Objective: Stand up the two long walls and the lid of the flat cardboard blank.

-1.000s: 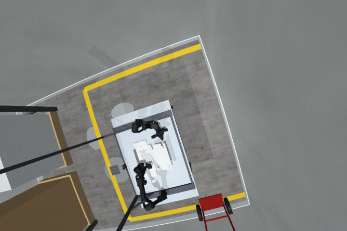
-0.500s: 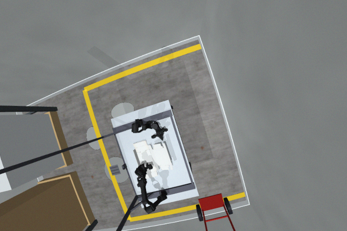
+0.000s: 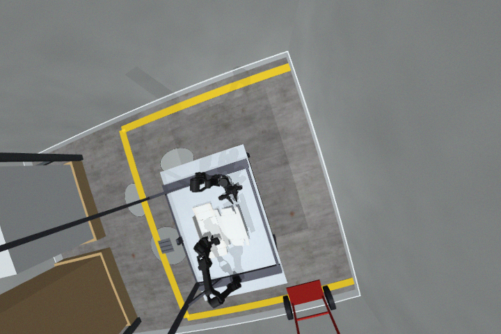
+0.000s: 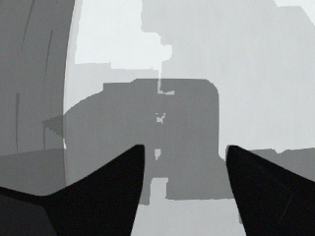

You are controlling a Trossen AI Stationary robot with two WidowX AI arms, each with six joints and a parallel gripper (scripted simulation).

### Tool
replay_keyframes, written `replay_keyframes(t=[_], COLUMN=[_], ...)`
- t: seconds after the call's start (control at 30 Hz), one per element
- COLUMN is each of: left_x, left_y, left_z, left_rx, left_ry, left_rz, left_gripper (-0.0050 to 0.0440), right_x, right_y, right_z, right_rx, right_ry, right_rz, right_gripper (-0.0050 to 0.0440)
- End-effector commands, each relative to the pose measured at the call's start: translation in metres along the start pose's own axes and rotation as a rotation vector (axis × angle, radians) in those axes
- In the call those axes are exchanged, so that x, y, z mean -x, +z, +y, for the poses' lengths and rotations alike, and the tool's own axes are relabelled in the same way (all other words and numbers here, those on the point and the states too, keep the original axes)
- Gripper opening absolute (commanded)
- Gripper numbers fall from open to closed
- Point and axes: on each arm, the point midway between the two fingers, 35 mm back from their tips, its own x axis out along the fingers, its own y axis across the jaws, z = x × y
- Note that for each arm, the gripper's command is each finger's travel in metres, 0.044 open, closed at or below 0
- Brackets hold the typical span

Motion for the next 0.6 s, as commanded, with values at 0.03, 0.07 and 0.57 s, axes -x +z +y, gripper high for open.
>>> replay_keyframes(t=[0.03, 0.07, 0.57], left_x=[-0.0004, -0.0005, -0.0008], left_y=[0.0044, 0.0043, 0.0045], left_z=[-0.0012, -0.001, -0.001], left_rx=[-0.012, -0.012, -0.012], left_ry=[0.0, 0.0, 0.0], left_rz=[-0.009, -0.009, -0.009], left_gripper=[0.026, 0.0276, 0.0276], right_x=[-0.0307, -0.0311, -0.032], right_y=[-0.0388, -0.0396, -0.0444], right_z=[-0.001, -0.0015, -0.0052], right_rx=[0.006, 0.006, 0.006], right_ry=[-0.008, -0.008, -0.005], right_rz=[0.118, 0.118, 0.113], right_gripper=[0.0203, 0.0203, 0.0203])
